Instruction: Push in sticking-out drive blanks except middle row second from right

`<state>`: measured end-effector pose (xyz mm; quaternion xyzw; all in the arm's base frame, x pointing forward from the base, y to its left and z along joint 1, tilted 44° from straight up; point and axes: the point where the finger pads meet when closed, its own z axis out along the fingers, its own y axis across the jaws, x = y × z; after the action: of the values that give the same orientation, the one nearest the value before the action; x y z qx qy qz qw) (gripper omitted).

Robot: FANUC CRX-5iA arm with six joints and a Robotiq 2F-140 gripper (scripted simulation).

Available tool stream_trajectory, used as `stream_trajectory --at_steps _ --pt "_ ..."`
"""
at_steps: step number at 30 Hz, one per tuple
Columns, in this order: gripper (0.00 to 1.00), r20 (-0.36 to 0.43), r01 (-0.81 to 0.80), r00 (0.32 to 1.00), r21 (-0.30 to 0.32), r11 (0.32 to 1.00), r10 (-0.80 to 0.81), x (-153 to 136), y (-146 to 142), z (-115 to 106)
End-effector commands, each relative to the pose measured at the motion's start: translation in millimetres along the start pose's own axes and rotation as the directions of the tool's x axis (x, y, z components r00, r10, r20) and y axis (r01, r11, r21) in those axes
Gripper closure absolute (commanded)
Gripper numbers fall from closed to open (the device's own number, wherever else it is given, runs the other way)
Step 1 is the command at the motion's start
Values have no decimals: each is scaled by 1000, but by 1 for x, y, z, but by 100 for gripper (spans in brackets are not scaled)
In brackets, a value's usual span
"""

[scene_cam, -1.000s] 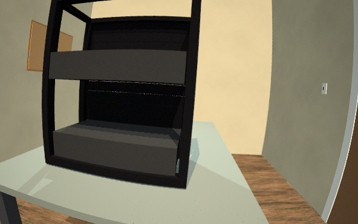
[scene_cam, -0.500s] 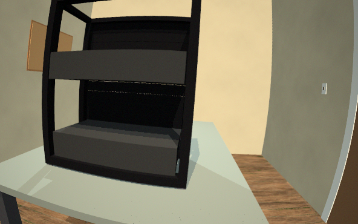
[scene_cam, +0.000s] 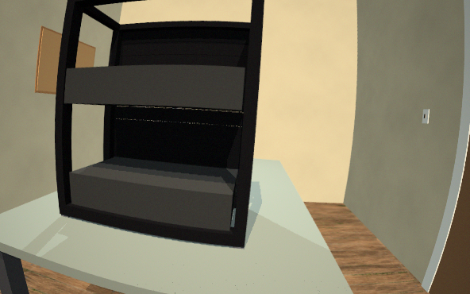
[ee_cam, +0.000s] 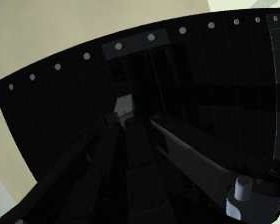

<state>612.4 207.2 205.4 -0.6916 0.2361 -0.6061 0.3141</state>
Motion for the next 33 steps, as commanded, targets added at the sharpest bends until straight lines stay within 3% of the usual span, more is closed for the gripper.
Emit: stream_trajectory --at_steps 1,33 --pt "100 0 0 1000 0 1000 0 0 0 0" --pt "100 0 0 1000 0 1000 0 0 0 10"
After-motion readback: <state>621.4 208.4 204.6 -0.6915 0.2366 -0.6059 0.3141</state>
